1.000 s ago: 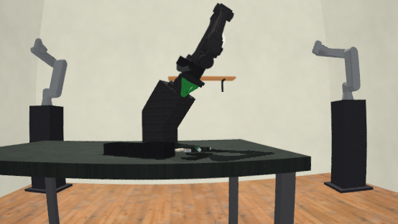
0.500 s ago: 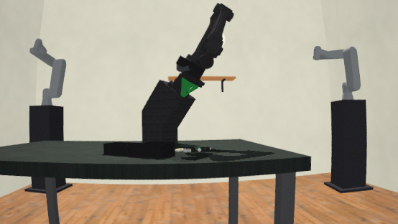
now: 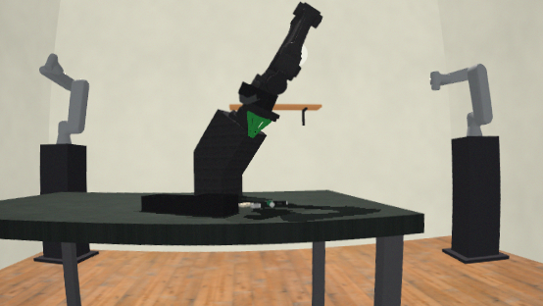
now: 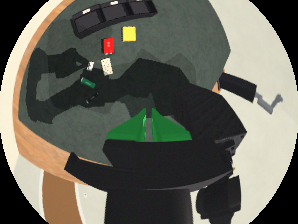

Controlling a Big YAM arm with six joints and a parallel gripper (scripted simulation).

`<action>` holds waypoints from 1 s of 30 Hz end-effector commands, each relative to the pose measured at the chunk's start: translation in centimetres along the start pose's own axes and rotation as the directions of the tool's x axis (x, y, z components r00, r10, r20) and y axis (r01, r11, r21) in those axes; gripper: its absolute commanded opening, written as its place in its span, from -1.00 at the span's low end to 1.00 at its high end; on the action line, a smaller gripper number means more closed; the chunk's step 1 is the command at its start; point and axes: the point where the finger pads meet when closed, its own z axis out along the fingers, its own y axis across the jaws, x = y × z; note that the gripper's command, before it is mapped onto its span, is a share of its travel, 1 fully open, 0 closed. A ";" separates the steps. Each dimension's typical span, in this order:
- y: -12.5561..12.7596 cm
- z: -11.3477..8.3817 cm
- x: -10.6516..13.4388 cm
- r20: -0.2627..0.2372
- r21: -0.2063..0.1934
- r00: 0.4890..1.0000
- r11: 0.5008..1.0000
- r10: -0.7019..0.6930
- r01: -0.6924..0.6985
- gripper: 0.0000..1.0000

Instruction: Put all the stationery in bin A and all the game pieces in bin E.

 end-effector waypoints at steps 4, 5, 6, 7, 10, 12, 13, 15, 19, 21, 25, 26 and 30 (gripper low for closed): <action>2.7 -1.2 -3.6 0.014 -0.115 0.981 0.974 -0.192 0.193 -0.84; 2.7 -1.2 -3.6 0.018 -0.124 0.977 0.969 -0.213 0.213 -0.84; 3.2 -1.3 -4.3 0.016 -0.142 0.973 0.962 -0.232 0.232 -0.84; 3.2 -1.3 -4.3 0.016 -0.142 0.973 0.962 -0.232 0.232 -0.84; 3.6 -1.4 -5.1 0.024 -0.189 0.952 0.934 -0.304 0.303 -0.84; 4.0 -1.5 -5.8 0.034 -0.216 0.938 0.914 -0.345 0.344 -0.84; 4.0 -1.6 -5.9 0.039 -0.229 0.931 0.903 -0.364 0.363 -0.84; 4.4 -1.7 -6.7 0.049 -0.256 0.917 0.882 -0.397 0.396 -0.84; 4.7 -1.9 -7.6 0.083 -0.294 0.885 0.837 -0.458 0.461 -0.84; 5.0 -2.1 -8.4 0.104 -0.314 0.867 0.811 -0.488 0.494 -0.84; 5.0 -2.2 -8.5 0.128 -0.328 0.846 0.783 -0.517 0.528 -0.84; 5.2 -2.4 -9.4 0.159 -0.344 0.821 0.748 -0.549 0.567 -0.84; 5.4 -2.7 -10.4 0.210 -0.371 0.776 0.686 -0.595 0.626 -0.84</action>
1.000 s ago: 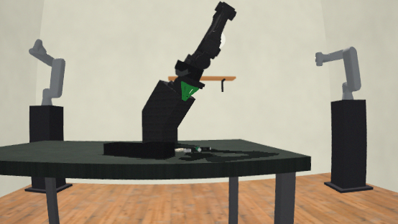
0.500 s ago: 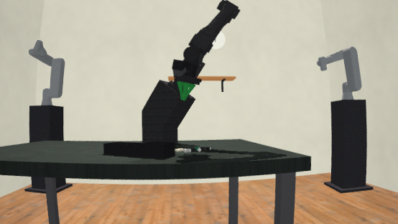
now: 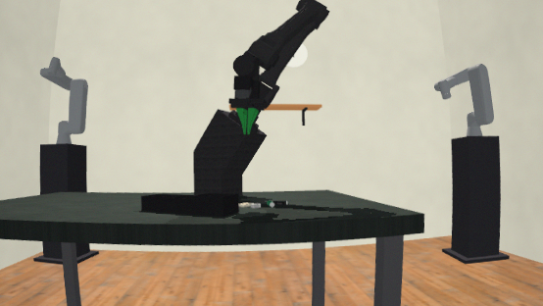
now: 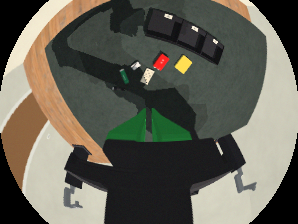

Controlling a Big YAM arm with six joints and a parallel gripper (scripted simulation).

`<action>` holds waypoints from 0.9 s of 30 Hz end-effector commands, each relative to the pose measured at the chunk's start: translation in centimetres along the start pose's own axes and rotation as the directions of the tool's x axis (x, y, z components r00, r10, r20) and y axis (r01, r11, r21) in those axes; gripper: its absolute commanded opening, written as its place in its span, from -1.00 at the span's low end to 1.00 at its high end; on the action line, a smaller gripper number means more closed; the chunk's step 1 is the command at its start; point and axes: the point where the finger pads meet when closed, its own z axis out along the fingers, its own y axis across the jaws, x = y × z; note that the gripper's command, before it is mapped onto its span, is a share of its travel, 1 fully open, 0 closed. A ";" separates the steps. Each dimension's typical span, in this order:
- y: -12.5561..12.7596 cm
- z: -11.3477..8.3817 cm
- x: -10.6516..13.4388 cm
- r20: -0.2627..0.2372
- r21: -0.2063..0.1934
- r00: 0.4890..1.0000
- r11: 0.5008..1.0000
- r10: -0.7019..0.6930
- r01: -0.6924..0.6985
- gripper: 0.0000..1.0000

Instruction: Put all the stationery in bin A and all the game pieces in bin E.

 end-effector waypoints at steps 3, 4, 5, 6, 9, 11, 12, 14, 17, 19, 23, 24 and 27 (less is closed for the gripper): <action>-0.7 -1.5 -4.2 0.088 -0.038 0.981 0.983 -0.174 0.178 -0.84; -0.7 -1.4 -4.0 0.095 -0.041 0.977 0.980 -0.192 0.197 -0.84; -1.0 -0.8 -2.8 0.087 -0.048 0.975 0.977 -0.204 0.209 -0.84; -0.7 -1.1 -2.6 0.095 -0.046 0.973 0.975 -0.211 0.216 -0.84; 0.0 -0.8 -2.4 0.088 -0.050 0.969 0.970 -0.231 0.236 -0.84; -0.1 -0.8 -2.2 0.083 -0.052 0.971 0.972 -0.226 0.231 -0.84; -0.1 -0.8 -2.2 0.083 -0.052 0.971 0.972 -0.226 0.231 -0.84; 0.0 -0.9 -2.2 0.088 -0.049 0.969 0.971 -0.229 0.234 -0.84; 0.0 -0.9 -2.2 0.092 -0.048 0.968 0.970 -0.233 0.238 -0.84; 0.0 -0.8 -2.1 0.090 -0.049 0.969 0.971 -0.230 0.235 -0.84; 0.0 -0.8 -2.0 0.087 -0.050 0.971 0.972 -0.224 0.229 -0.84; 0.1 -0.8 -2.0 0.090 -0.049 0.970 0.972 -0.226 0.231 -0.84; 0.1 -0.8 -1.9 0.089 -0.050 0.970 0.972 -0.226 0.231 -0.84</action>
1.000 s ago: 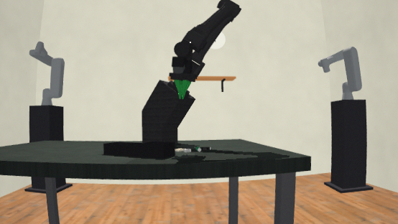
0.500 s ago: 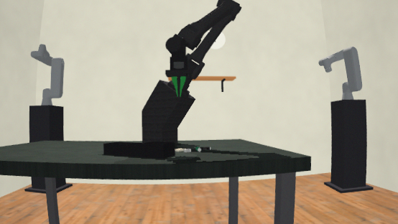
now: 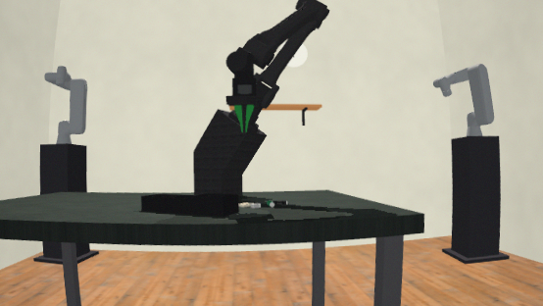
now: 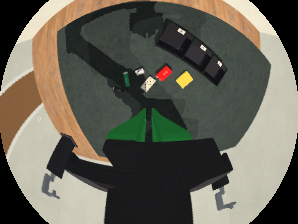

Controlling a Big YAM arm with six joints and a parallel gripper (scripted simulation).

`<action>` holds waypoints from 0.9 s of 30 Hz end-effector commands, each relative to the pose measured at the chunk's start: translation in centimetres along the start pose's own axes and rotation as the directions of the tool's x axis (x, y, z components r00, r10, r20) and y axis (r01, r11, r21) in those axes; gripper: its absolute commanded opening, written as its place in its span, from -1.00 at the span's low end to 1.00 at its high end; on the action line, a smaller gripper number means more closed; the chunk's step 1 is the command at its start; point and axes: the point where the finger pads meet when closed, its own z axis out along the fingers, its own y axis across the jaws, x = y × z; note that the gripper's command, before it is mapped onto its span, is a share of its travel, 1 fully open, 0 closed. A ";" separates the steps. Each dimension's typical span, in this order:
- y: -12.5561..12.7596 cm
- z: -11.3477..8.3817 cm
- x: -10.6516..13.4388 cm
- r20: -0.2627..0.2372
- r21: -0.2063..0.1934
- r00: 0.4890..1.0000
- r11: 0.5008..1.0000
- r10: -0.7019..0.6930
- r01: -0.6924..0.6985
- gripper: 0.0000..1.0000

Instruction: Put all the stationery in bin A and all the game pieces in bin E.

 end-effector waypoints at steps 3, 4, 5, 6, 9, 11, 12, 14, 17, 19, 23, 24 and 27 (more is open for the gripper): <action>0.4 -0.1 -0.2 0.017 -0.002 1.000 1.000 -0.024 0.024 -0.84; 0.4 -0.1 -0.2 0.017 -0.002 1.000 1.000 -0.024 0.024 -0.84; 0.4 -0.1 -0.2 0.018 -0.002 1.000 1.000 -0.025 0.025 -0.84; 0.5 -0.1 -0.2 0.019 -0.001 0.999 1.000 -0.026 0.026 -0.84; 0.5 -0.2 -0.3 0.023 0.000 0.999 1.000 -0.027 0.027 -0.84; 0.6 -0.2 -0.2 0.023 0.000 0.999 1.000 -0.027 0.027 -0.84; 0.5 -0.2 -0.2 0.022 -0.001 0.999 1.000 -0.025 0.025 -0.84; 0.5 -0.1 -0.1 0.020 -0.001 1.000 1.000 -0.023 0.023 -0.84; 0.5 -0.2 0.0 0.019 -0.001 1.000 1.000 -0.022 0.022 -0.84; 0.5 -0.2 0.0 0.019 -0.001 1.000 1.000 -0.022 0.022 -0.84; -2.0 0.1 -2.0 0.044 0.004 0.994 0.995 0.100 -0.101 -0.84; -2.8 0.6 -2.1 0.044 0.004 0.988 0.989 0.150 -0.151 -0.84; -5.0 1.9 -2.4 0.034 -0.001 0.968 0.968 0.250 -0.251 -0.84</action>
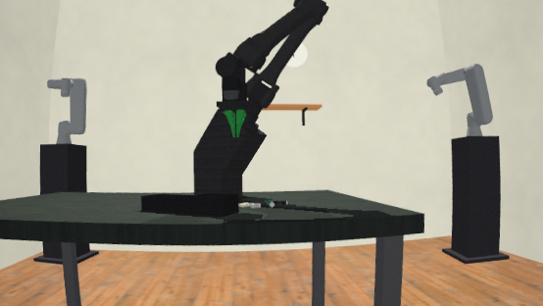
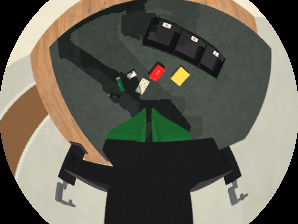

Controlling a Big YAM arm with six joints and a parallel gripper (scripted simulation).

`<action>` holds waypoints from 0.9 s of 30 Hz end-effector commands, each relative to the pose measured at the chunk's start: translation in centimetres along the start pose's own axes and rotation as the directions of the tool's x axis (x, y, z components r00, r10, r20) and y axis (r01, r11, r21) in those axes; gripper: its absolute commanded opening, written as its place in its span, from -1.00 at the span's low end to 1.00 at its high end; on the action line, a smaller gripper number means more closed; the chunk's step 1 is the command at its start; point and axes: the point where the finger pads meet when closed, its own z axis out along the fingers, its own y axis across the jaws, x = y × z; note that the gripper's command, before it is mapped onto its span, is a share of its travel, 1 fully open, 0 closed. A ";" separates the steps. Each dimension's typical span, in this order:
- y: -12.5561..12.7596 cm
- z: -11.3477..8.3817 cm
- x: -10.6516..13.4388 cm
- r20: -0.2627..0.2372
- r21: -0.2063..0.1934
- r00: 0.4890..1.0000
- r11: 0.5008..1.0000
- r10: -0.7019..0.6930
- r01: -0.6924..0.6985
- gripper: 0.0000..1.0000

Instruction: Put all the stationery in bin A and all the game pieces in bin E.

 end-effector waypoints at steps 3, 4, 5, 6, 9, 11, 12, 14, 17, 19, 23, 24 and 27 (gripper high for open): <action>-4.5 1.7 -3.4 0.026 0.000 0.974 0.974 0.226 -0.226 -0.84; -5.2 2.2 -3.6 0.029 0.000 0.965 0.965 0.261 -0.261 -0.84; -5.9 2.6 -3.9 0.035 0.000 0.955 0.956 0.294 -0.294 -0.84; -6.6 3.0 -4.1 0.045 -0.001 0.947 0.948 0.317 -0.317 -0.84; -7.4 3.4 -4.3 0.044 0.000 0.947 0.948 0.318 -0.318 -0.84; -8.8 4.3 -4.7 0.044 -0.001 0.947 0.948 0.318 -0.319 -0.84; -9.5 4.7 -5.0 0.044 -0.001 0.947 0.948 0.319 -0.319 -0.84; -10.9 5.5 -5.4 0.043 0.000 0.953 0.954 0.299 -0.299 -0.84; -13.0 6.8 -6.1 0.043 0.000 0.953 0.954 0.300 -0.300 -0.84; -14.4 7.6 -6.5 0.043 0.000 0.953 0.954 0.300 -0.300 -0.84; -17.2 9.3 -7.4 0.043 0.001 0.953 0.954 0.301 -0.301 -0.84; -17.9 9.7 -7.7 0.043 0.001 0.953 0.953 0.301 -0.302 -0.84; -18.3 10.3 -7.8 0.033 0.000 0.953 0.954 0.300 -0.300 -0.84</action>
